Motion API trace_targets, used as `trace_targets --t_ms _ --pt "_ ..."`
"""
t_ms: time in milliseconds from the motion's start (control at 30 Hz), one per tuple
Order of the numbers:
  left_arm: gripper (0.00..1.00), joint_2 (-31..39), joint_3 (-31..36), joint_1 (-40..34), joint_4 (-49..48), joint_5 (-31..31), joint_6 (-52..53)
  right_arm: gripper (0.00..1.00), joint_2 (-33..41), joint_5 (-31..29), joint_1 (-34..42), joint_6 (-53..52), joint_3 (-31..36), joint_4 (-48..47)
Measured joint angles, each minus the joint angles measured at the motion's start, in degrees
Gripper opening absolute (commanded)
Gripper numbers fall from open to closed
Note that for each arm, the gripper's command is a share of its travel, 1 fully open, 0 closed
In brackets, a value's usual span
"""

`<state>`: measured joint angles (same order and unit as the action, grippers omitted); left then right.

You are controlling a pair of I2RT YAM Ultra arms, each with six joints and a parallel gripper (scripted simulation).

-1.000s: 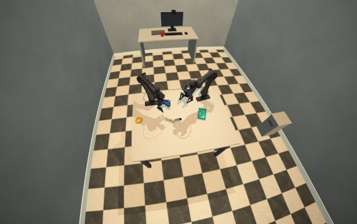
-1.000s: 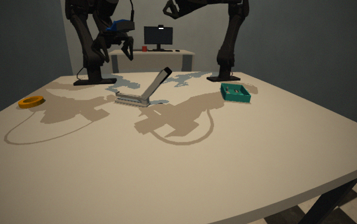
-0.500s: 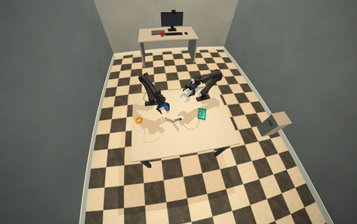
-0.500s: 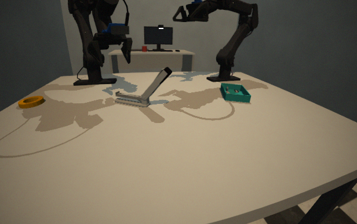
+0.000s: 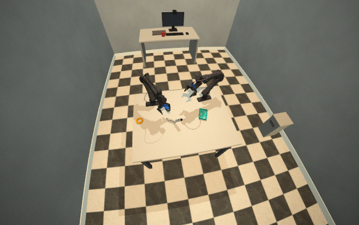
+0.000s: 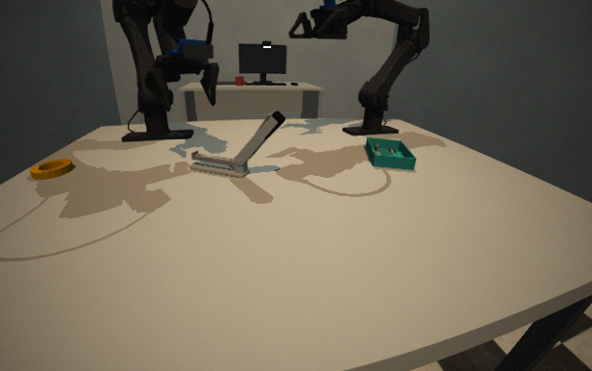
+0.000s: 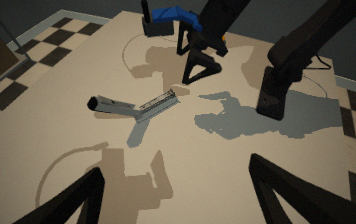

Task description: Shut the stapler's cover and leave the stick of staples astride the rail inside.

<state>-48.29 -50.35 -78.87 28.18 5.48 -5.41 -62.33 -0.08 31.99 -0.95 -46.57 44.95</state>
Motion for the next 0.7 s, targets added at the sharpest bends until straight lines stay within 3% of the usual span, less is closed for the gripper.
trace_targets --t_ms 133,400,700 --pt "1.0 0.13 -2.32 1.22 6.12 0.39 -0.35 1.0 -4.39 -0.28 1.66 -0.39 -5.38 2.38" --pt "1.0 3.1 -14.4 5.77 15.52 1.73 -0.7 1.0 -16.59 -0.31 5.49 -0.33 -22.53 4.74" --pt "1.0 3.58 -17.79 7.76 19.37 1.84 -0.72 1.0 -22.82 -0.26 6.64 -0.09 -31.45 8.09"
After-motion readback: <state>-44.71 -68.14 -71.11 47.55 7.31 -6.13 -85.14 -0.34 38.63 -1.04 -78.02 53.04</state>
